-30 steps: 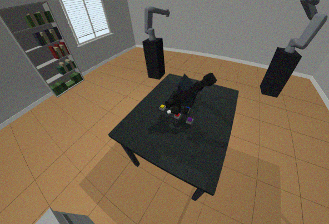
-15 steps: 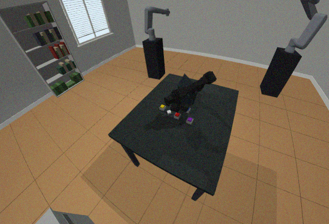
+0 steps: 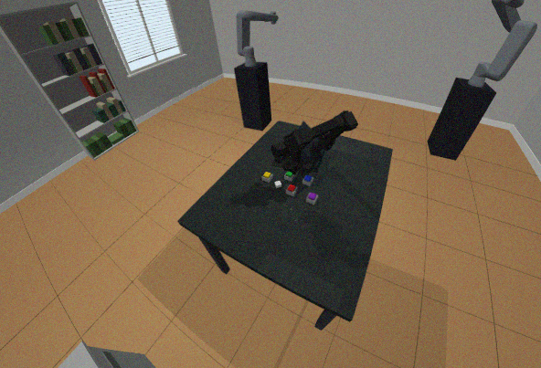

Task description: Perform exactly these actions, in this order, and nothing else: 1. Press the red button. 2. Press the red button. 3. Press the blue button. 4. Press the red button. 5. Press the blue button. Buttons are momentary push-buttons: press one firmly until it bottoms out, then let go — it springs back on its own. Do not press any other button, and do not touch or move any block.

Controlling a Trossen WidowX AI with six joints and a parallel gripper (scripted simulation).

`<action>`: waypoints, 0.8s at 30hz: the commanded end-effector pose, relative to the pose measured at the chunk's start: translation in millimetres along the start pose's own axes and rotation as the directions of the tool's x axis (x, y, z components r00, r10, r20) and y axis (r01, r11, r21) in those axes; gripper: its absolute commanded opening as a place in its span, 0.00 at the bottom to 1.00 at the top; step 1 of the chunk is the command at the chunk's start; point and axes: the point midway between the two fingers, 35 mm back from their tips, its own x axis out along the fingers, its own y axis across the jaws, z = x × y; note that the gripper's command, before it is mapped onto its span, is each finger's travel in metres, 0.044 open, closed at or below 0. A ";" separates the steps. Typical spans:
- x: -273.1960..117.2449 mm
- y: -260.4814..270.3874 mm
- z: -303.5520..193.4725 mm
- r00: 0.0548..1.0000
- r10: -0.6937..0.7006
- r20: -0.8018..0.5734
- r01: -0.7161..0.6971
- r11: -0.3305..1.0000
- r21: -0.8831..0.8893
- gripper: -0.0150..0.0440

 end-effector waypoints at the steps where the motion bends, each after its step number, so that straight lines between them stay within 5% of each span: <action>1: -6.1 19.0 -37.3 1.000 -0.003 -0.002 0.003 1.000 -0.003 0.29; 6: -0.5 40.9 -89.5 1.000 -0.001 -0.004 0.001 1.000 0.000 0.29; 13: 2.6 41.5 -91.2 1.000 -0.002 -0.004 0.002 1.000 0.000 0.29; 18: 59.3 42.0 -91.4 1.000 0.000 -0.004 0.000 1.000 -0.001 0.29; 24: 62.0 42.1 -91.8 1.000 0.001 -0.004 -0.001 1.000 -0.001 0.29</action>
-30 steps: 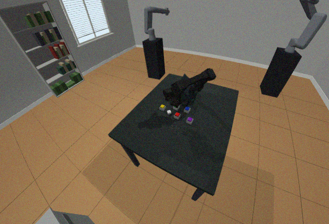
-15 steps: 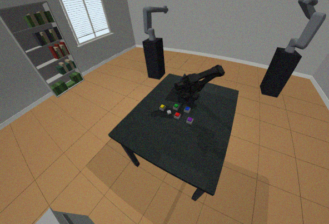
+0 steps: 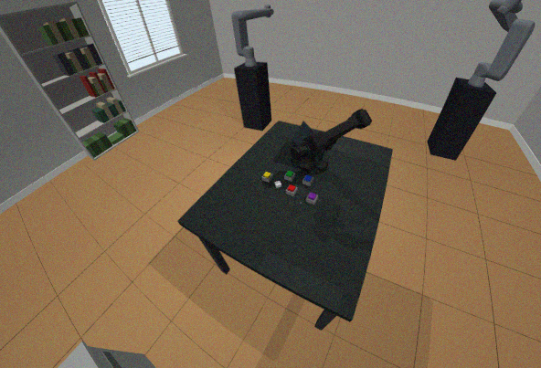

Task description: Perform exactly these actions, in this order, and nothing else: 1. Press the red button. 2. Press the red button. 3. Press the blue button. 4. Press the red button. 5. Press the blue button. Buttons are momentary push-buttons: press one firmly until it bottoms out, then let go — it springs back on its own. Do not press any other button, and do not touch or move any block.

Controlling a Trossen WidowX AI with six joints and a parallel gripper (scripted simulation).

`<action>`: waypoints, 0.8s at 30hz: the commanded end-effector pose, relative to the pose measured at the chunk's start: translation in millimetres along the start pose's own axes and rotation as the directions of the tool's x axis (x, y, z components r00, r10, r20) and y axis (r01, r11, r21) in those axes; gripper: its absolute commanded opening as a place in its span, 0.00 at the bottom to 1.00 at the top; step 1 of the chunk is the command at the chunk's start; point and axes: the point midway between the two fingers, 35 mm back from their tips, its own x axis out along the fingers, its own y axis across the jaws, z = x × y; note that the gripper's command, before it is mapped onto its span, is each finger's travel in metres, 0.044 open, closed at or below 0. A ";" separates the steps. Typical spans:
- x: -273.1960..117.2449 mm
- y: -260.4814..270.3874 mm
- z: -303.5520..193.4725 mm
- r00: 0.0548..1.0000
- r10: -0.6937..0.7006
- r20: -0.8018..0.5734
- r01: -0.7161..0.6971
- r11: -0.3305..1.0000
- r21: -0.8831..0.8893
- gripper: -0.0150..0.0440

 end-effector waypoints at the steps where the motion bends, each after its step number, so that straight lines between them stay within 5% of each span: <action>1: 6.5 0.4 -0.4 1.000 0.004 0.002 -0.004 1.000 0.005 0.29; 24: 37.8 0.9 -0.6 1.000 0.006 0.002 -0.006 1.000 0.005 0.29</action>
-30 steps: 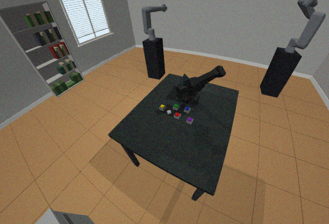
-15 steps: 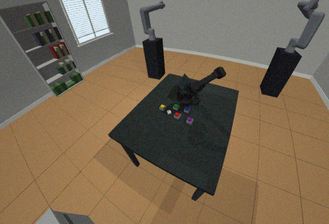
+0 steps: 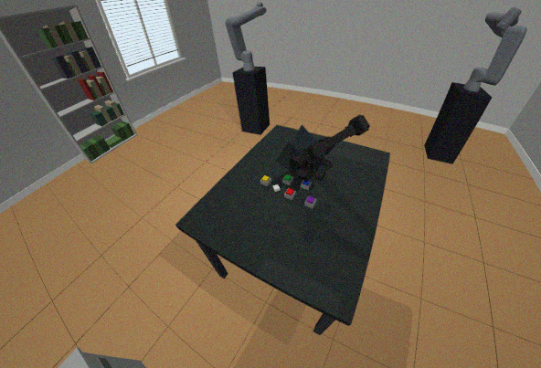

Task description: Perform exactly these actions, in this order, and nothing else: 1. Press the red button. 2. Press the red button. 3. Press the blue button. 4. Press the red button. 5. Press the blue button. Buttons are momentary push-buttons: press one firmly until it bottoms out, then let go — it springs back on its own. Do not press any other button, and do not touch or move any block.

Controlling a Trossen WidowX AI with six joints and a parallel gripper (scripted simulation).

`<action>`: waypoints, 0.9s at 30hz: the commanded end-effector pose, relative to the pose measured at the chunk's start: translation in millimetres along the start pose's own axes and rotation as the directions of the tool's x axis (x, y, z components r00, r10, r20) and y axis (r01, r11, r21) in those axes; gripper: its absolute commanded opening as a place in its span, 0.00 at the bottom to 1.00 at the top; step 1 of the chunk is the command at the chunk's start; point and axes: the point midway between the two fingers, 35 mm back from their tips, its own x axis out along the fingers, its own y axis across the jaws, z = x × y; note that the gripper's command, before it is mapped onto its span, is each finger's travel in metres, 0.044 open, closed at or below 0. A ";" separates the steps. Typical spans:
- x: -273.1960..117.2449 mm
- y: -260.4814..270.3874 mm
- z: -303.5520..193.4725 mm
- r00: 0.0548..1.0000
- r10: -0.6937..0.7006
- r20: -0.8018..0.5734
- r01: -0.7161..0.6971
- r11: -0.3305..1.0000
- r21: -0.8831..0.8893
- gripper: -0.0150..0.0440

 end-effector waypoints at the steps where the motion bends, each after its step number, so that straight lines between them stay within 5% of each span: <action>1: 3.9 0.1 -2.0 1.000 0.006 -0.008 -0.006 1.000 0.010 0.29; 21: 3.9 0.1 -2.0 1.000 0.006 -0.008 -0.006 1.000 0.010 0.29; 27: -28.5 -0.4 -1.7 1.000 0.005 -0.008 -0.005 1.000 0.010 0.29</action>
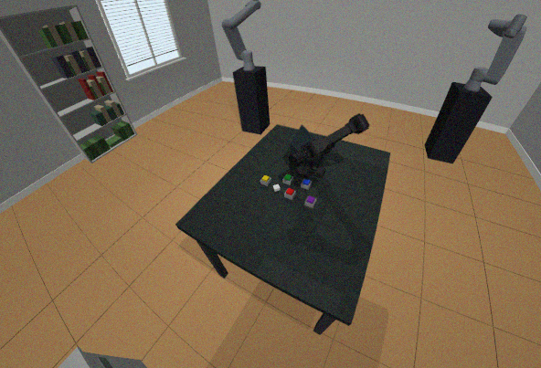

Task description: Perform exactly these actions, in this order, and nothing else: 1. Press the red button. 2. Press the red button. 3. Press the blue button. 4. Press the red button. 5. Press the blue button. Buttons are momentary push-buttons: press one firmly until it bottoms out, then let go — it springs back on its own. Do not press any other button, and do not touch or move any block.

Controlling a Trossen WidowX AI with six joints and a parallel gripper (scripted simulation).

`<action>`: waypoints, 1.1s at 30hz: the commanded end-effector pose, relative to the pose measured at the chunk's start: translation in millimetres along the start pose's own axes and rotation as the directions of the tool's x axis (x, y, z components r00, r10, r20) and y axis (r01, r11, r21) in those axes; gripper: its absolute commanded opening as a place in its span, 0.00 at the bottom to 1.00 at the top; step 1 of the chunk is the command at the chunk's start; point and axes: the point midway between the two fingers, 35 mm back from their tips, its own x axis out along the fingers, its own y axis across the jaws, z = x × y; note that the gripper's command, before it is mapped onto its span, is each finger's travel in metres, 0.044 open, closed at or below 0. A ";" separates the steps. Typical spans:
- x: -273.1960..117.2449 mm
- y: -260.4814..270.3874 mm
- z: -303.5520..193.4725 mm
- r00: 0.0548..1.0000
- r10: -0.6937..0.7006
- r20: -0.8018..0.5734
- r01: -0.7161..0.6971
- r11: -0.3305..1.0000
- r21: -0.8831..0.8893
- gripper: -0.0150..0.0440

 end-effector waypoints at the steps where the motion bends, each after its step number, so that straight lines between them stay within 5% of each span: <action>1: -12.5 0.8 0.2 1.000 -0.004 0.003 0.004 1.000 -0.009 0.29; 9: -74.3 0.7 0.0 1.000 -0.006 0.002 0.006 1.000 -0.009 0.29; 15: -75.9 -2.3 8.0 1.000 -0.007 0.002 0.007 1.000 -0.009 0.29; 24: -76.1 -46.5 105.2 1.000 -0.009 0.007 0.009 1.000 -0.013 0.29; 33: -52.7 -48.2 108.8 1.000 -0.009 0.008 0.009 1.000 -0.013 0.29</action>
